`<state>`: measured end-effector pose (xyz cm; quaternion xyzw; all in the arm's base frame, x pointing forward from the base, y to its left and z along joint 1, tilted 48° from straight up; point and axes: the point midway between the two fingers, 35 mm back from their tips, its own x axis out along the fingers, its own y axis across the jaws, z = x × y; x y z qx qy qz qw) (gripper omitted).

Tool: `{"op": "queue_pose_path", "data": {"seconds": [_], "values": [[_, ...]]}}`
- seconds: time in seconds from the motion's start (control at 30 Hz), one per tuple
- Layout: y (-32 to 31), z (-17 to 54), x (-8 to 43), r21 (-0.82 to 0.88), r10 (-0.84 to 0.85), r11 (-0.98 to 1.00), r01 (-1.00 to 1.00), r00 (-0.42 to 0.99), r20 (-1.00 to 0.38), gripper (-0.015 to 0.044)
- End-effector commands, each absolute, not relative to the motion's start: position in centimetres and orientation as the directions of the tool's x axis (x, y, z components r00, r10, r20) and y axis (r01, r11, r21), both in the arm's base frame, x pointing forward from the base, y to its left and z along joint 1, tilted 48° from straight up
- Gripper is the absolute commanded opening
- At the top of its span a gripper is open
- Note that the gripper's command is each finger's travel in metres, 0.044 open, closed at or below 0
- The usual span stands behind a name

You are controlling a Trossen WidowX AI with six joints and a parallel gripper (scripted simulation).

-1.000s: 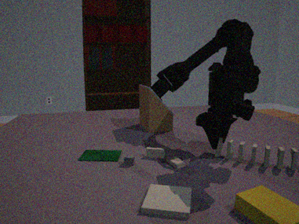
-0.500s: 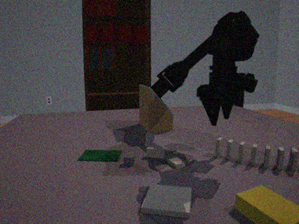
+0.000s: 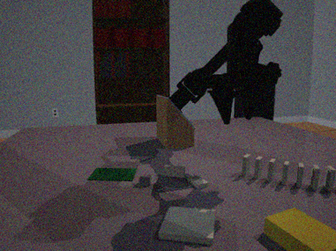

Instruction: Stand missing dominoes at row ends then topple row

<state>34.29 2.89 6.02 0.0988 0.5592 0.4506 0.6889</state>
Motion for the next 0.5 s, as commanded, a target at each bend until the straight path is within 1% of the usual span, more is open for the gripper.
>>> {"op": "queue_pose_path", "data": {"seconds": [0.0, 0.1, 0.3, 0.47], "values": [[1.6, -0.4, 35.4, 0.698, 0.730, 0.632, -0.336, -0.044, -0.682, 0.0440], [1.3, -3.8, 35.9, 0.718, 0.732, 0.653, -0.242, -0.042, -0.680, 0.0440], [1.4, -4.2, 35.9, 0.719, 0.732, 0.654, -0.236, -0.042, -0.680, 0.0440], [4.9, -7.4, 35.8, 0.720, 0.733, 0.654, -0.234, -0.041, -0.679, 0.0440]]}}
